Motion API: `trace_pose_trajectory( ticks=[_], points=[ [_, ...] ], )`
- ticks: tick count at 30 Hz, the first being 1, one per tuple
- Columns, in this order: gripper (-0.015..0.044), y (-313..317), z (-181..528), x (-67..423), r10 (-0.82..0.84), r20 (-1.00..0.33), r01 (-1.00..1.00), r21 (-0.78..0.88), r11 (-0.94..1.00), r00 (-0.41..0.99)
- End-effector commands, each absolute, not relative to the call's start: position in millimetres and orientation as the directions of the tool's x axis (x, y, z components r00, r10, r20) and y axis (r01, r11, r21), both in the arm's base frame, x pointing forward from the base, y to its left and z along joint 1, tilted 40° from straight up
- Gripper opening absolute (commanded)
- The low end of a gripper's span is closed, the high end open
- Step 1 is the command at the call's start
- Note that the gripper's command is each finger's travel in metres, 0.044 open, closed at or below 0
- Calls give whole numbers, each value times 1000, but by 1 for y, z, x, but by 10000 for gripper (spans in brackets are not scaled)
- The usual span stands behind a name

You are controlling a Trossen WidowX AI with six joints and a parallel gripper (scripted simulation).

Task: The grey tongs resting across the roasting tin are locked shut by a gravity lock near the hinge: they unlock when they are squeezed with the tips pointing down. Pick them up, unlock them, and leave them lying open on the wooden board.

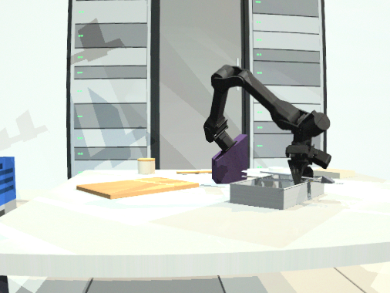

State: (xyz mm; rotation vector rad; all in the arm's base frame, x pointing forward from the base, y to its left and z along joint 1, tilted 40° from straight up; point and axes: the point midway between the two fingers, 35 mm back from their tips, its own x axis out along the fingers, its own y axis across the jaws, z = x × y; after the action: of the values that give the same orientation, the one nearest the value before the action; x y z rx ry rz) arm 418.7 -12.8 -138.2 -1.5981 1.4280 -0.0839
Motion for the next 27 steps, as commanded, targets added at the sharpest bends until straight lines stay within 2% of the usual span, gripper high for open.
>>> trace_pose_trajectory(
  ticks=[1,24,27],
  points=[
    [193,-12,-137,419,-798,-514,-730,-668,142,315],
    [40,-12,-137,419,-798,-514,-730,-668,142,315],
    [-39,-12,-137,419,-798,-514,-730,-668,142,315]
  ],
)
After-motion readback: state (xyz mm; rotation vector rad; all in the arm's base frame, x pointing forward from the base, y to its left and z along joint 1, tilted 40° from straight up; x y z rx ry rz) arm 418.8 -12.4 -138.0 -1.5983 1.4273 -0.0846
